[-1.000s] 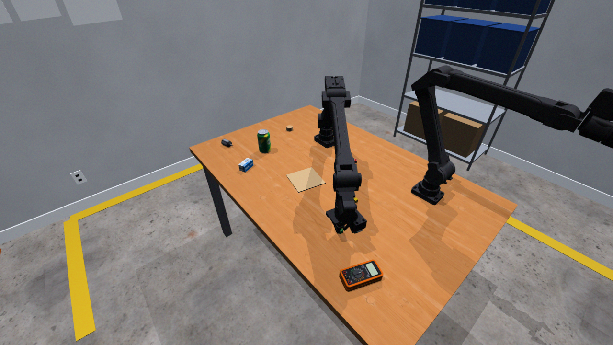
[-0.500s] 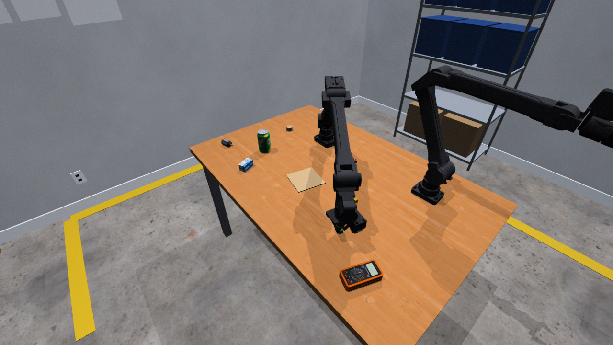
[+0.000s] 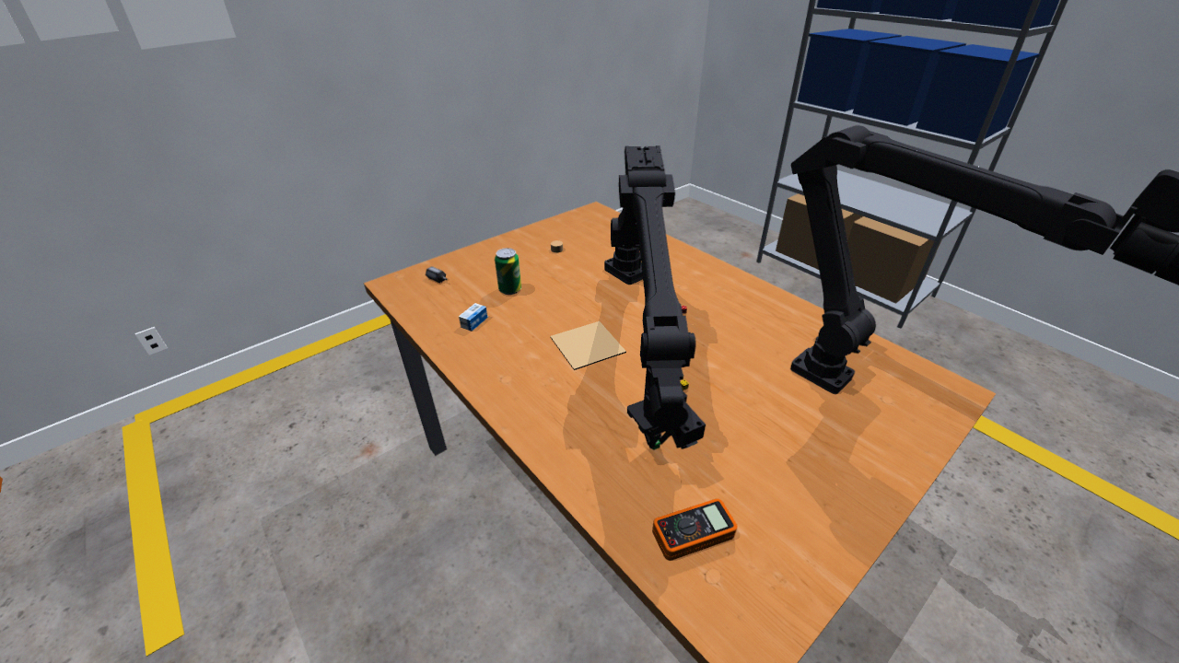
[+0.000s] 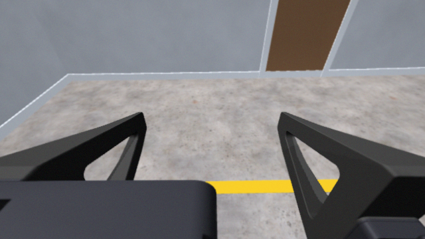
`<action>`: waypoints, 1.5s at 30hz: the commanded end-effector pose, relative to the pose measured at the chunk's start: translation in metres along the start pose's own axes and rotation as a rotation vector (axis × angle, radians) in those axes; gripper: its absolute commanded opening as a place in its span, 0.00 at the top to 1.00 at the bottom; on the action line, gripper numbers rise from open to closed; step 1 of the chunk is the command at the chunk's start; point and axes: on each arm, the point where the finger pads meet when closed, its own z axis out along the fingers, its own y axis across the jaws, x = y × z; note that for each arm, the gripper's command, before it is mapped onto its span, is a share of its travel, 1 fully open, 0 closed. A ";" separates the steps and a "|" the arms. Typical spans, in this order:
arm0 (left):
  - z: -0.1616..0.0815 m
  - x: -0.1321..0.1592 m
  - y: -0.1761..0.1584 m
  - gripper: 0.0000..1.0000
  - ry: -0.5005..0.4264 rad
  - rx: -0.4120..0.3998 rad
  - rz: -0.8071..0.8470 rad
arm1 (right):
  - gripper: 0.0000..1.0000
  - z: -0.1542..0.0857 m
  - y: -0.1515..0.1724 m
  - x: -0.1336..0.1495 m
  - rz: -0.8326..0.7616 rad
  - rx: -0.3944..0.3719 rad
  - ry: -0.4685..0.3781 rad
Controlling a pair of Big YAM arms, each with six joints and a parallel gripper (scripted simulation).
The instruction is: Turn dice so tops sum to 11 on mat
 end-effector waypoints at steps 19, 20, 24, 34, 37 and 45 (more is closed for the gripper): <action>0.007 -0.037 0.007 0.00 -0.069 -0.013 -0.012 | 0.89 0.012 0.004 -0.003 -0.001 -0.001 0.008; 0.007 -0.037 0.007 0.00 -0.069 -0.013 -0.012 | 0.89 0.012 0.004 -0.003 -0.001 -0.001 0.008; 0.007 -0.037 0.007 0.00 -0.069 -0.013 -0.012 | 0.89 0.012 0.004 -0.003 -0.001 -0.001 0.008; 0.007 -0.037 0.007 0.00 -0.069 -0.013 -0.012 | 0.89 0.012 0.004 -0.003 -0.001 -0.001 0.008; 0.007 -0.037 0.007 0.00 -0.069 -0.013 -0.012 | 0.89 -0.021 -0.001 -0.015 -0.001 0.016 -0.030; 0.007 -0.037 0.007 0.00 -0.069 -0.013 -0.012 | 0.89 -0.079 -0.003 -0.020 -0.001 0.034 -0.070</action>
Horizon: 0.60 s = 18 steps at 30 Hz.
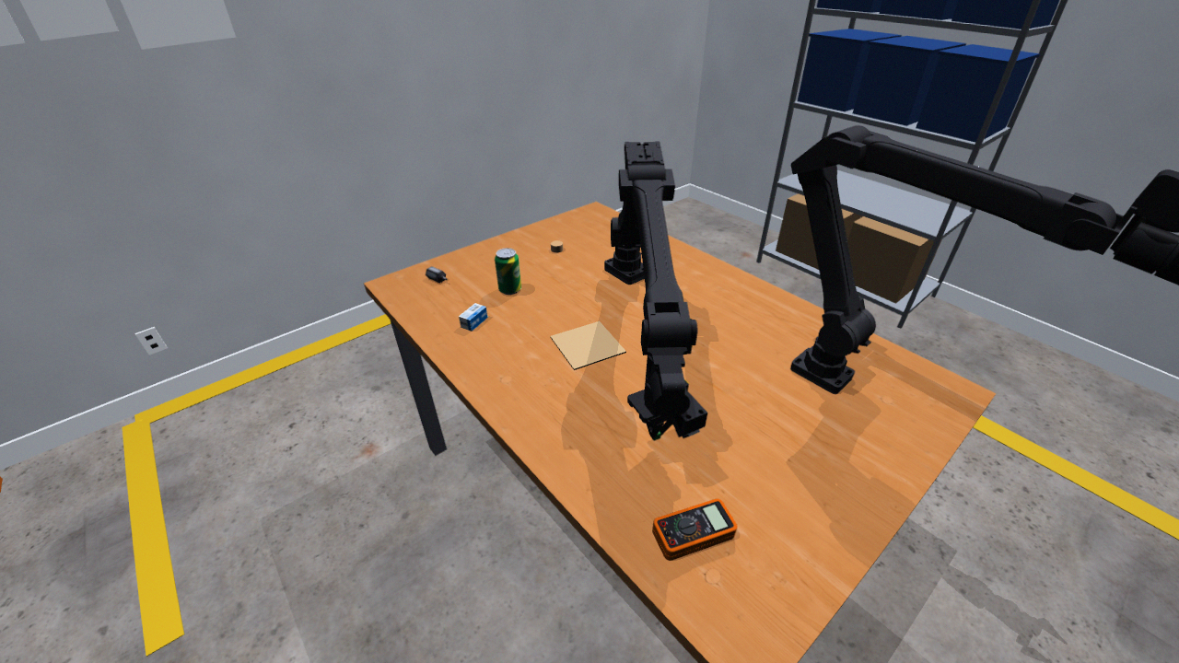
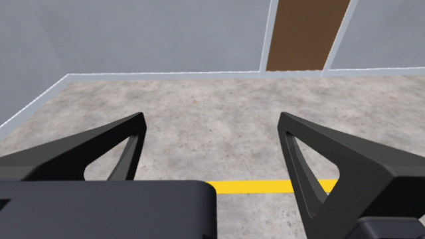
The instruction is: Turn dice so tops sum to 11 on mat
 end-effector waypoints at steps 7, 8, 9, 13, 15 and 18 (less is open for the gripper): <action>0.007 -0.037 0.007 0.00 -0.069 -0.013 -0.012 | 0.89 -0.074 -0.002 -0.017 -0.001 0.015 -0.029; 0.007 -0.037 0.007 0.00 -0.069 -0.013 -0.012 | 0.89 -0.084 -0.002 -0.017 -0.001 0.019 -0.037; 0.007 -0.037 0.007 0.00 -0.069 -0.013 -0.012 | 0.89 -0.090 -0.002 -0.017 -0.001 0.021 -0.040; 0.007 -0.037 0.007 0.00 -0.069 -0.013 -0.012 | 0.89 -0.072 0.003 -0.007 -0.001 0.000 0.005; 0.007 -0.037 0.007 0.00 -0.069 -0.013 -0.012 | 0.89 -0.068 0.003 -0.006 -0.001 -0.003 0.012; 0.007 -0.037 0.007 0.00 -0.069 -0.013 -0.012 | 0.89 -0.069 0.002 -0.008 -0.001 0.000 0.005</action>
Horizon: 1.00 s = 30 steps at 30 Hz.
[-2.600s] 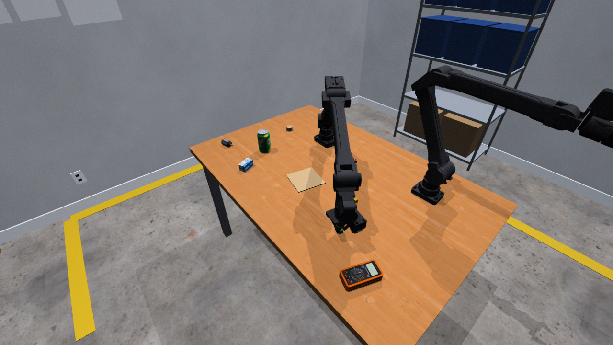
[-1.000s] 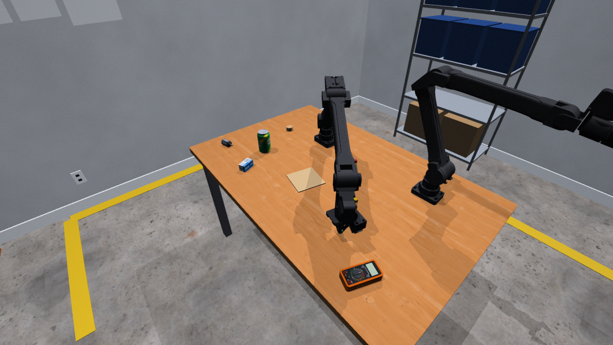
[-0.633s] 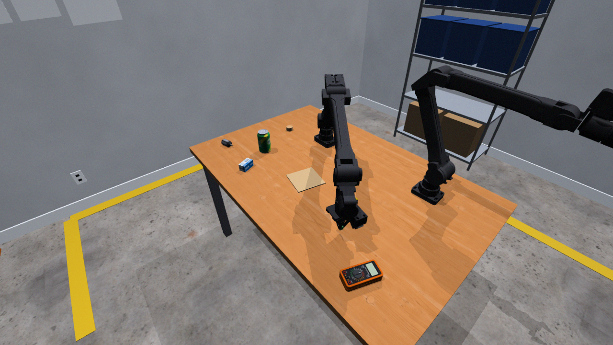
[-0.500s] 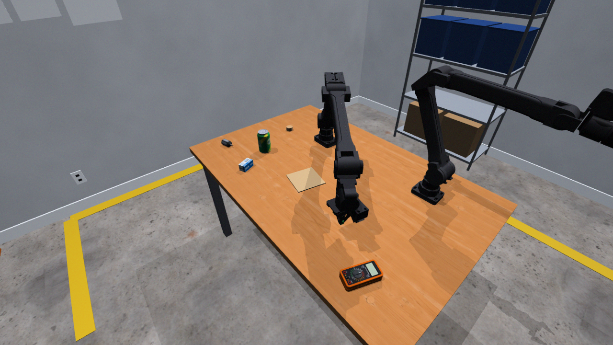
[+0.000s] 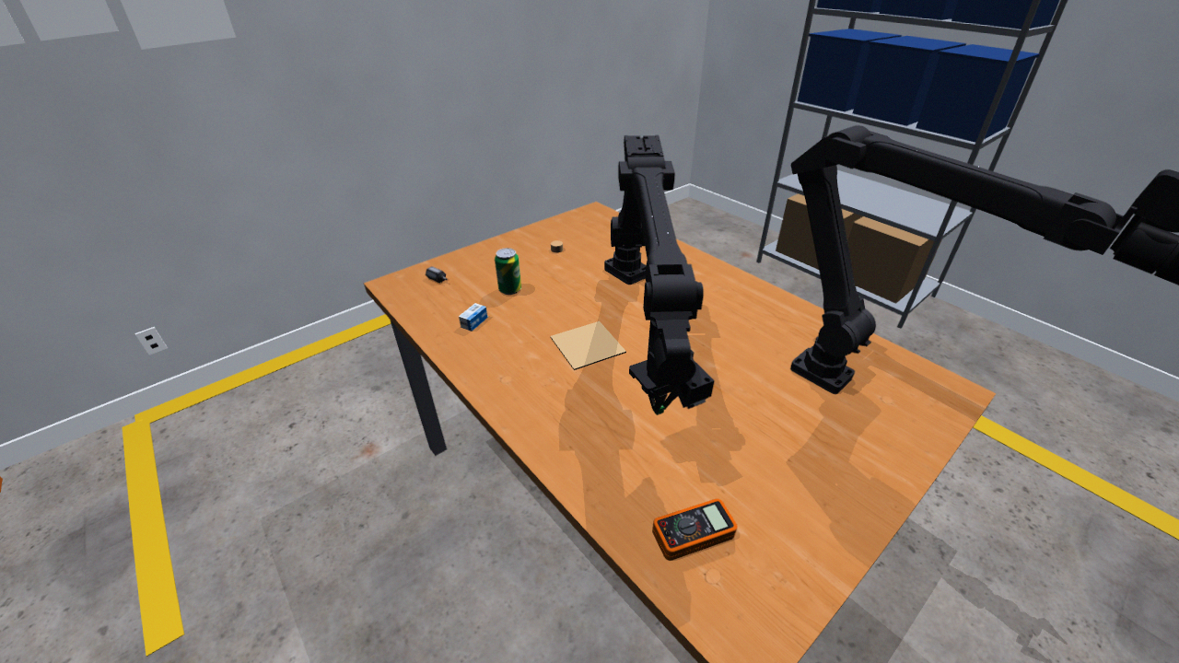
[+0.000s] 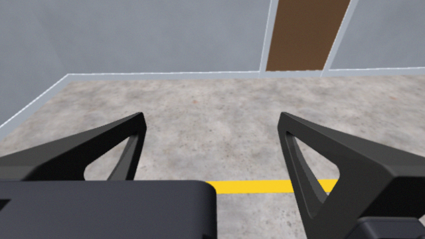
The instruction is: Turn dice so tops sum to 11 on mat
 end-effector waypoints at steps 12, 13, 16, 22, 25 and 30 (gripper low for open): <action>0.007 -0.037 0.007 0.00 -0.069 -0.013 -0.012 | 0.89 -0.007 -0.007 -0.022 0.250 0.017 -0.048; 0.007 -0.037 0.007 0.00 -0.069 -0.013 -0.012 | 0.89 -0.004 -0.006 -0.017 0.326 0.009 -0.027; 0.007 -0.037 0.007 0.00 -0.069 -0.013 -0.012 | 0.89 -0.004 -0.007 -0.018 0.406 0.009 -0.028; 0.007 -0.037 0.007 0.00 -0.069 -0.013 -0.012 | 0.89 0.007 -0.003 -0.007 0.412 0.008 -0.030; 0.007 -0.037 0.007 0.00 -0.069 -0.013 -0.012 | 0.89 -0.013 -0.003 -0.009 0.413 0.024 -0.104; 0.007 -0.037 0.007 0.00 -0.069 -0.013 -0.012 | 0.89 -0.013 -0.003 -0.008 0.414 0.040 -0.182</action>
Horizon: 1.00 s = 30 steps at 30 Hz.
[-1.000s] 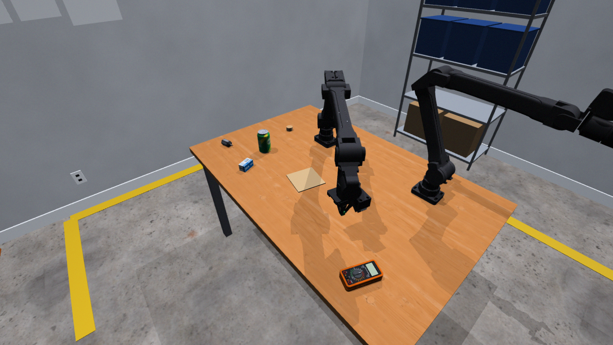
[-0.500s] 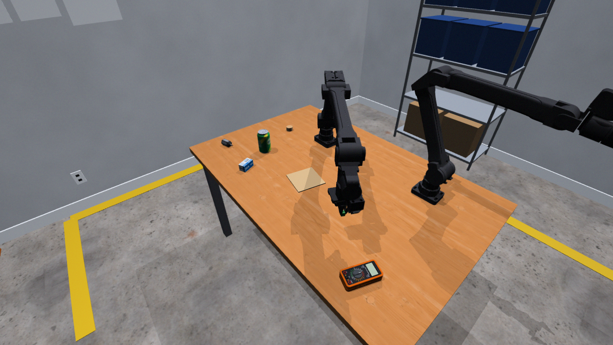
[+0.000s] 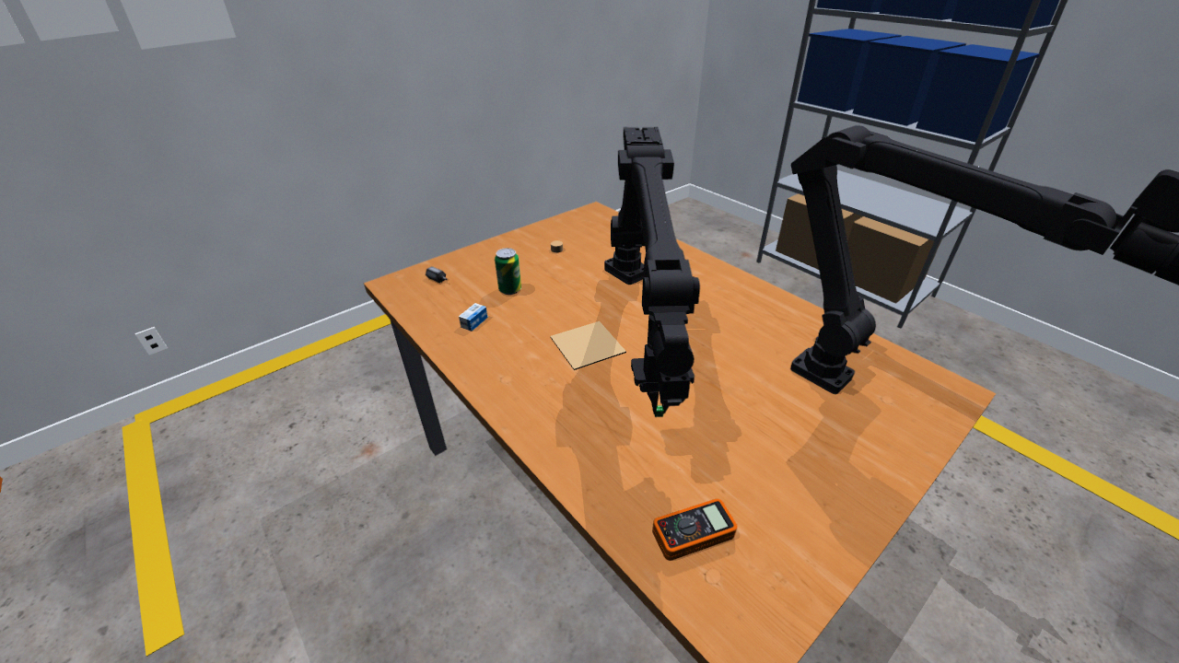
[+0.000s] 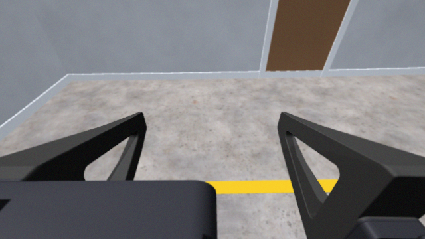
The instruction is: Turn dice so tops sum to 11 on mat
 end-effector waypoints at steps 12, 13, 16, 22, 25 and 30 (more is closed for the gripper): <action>0.007 -0.037 0.007 0.00 -0.069 -0.013 -0.012 | 0.89 -0.015 0.001 -0.006 0.028 0.006 -0.635; 0.007 -0.037 0.007 0.00 -0.069 -0.013 -0.012 | 0.89 0.004 0.002 -0.004 0.029 0.006 -0.658; 0.007 -0.037 0.007 0.00 -0.069 -0.013 -0.012 | 0.89 0.013 0.002 -0.001 0.030 0.007 -0.692; 0.007 -0.037 0.007 0.00 -0.069 -0.013 -0.012 | 0.89 0.013 0.004 0.000 0.032 0.010 -0.909; 0.007 -0.037 0.007 0.00 -0.069 -0.013 -0.012 | 0.89 0.013 0.005 0.001 0.030 0.011 -0.960; 0.007 -0.037 0.007 0.00 -0.069 -0.013 -0.012 | 0.89 -0.010 0.005 -0.011 0.028 0.012 -1.021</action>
